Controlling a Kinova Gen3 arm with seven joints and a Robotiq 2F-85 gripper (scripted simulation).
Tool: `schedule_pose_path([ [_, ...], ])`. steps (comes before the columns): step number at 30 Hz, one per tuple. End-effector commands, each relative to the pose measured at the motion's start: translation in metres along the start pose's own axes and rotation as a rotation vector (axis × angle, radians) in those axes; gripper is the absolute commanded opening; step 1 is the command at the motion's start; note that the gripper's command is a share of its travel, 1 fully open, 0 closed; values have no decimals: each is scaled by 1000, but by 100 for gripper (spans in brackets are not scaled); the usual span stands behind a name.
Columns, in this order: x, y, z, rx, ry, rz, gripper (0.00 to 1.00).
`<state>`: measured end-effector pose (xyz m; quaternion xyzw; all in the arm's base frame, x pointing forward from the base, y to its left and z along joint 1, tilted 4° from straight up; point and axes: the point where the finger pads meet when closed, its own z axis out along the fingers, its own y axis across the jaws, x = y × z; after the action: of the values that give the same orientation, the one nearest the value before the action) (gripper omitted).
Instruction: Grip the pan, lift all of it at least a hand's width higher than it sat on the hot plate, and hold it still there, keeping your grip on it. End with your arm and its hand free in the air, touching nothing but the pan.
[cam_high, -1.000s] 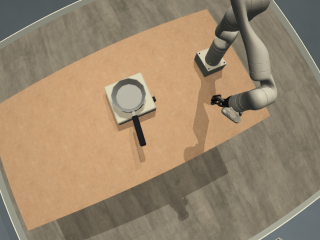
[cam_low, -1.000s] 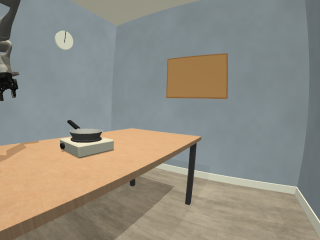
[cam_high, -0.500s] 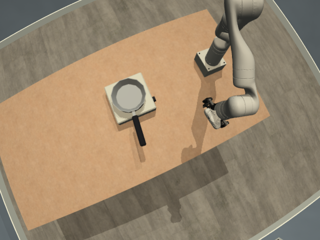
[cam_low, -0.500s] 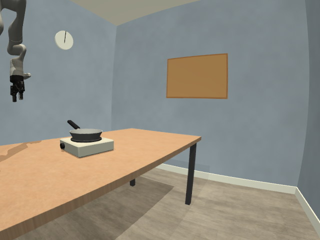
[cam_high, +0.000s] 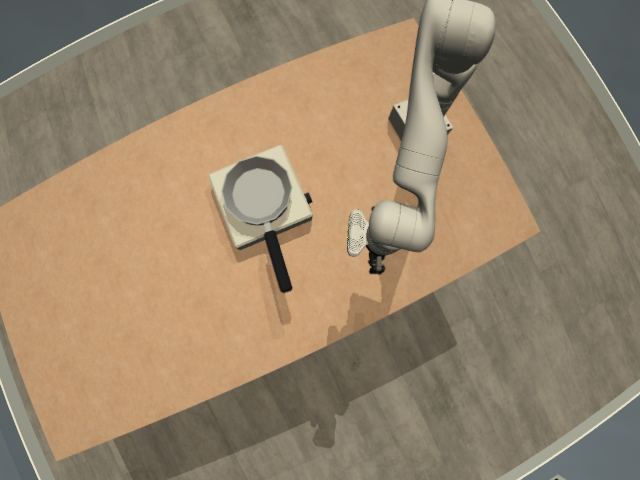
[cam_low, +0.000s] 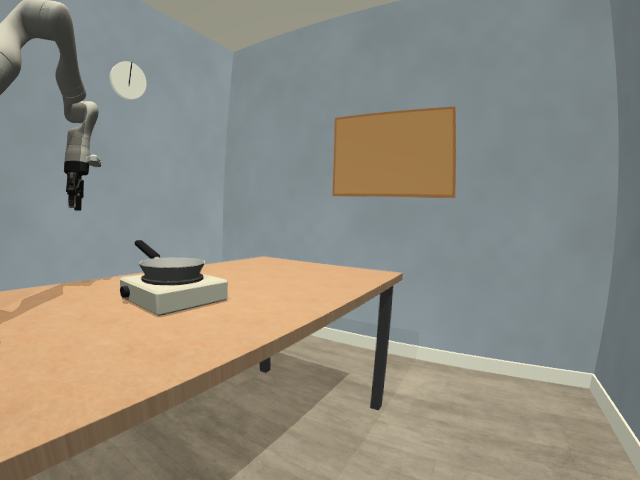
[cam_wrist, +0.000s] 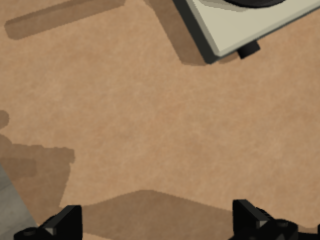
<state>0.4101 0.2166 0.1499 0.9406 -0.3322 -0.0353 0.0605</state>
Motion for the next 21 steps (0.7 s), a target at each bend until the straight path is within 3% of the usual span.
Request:
schedule_pose_path([
  [1, 30, -8, 10, 9, -25, 164, 100],
  [2, 45, -9, 13, 14, -31, 247, 100],
  [5, 60, -9, 16, 14, -29, 310, 100],
  [7, 86, -12, 21, 27, -47, 459, 100],
  [10, 103, -9, 25, 25, -39, 523, 100],
  [12, 131, -8, 30, 36, -43, 654, 100],
  [14, 131, -8, 30, 36, -43, 654, 100],
  [21, 200, 5, 45, 53, -46, 970, 100],
])
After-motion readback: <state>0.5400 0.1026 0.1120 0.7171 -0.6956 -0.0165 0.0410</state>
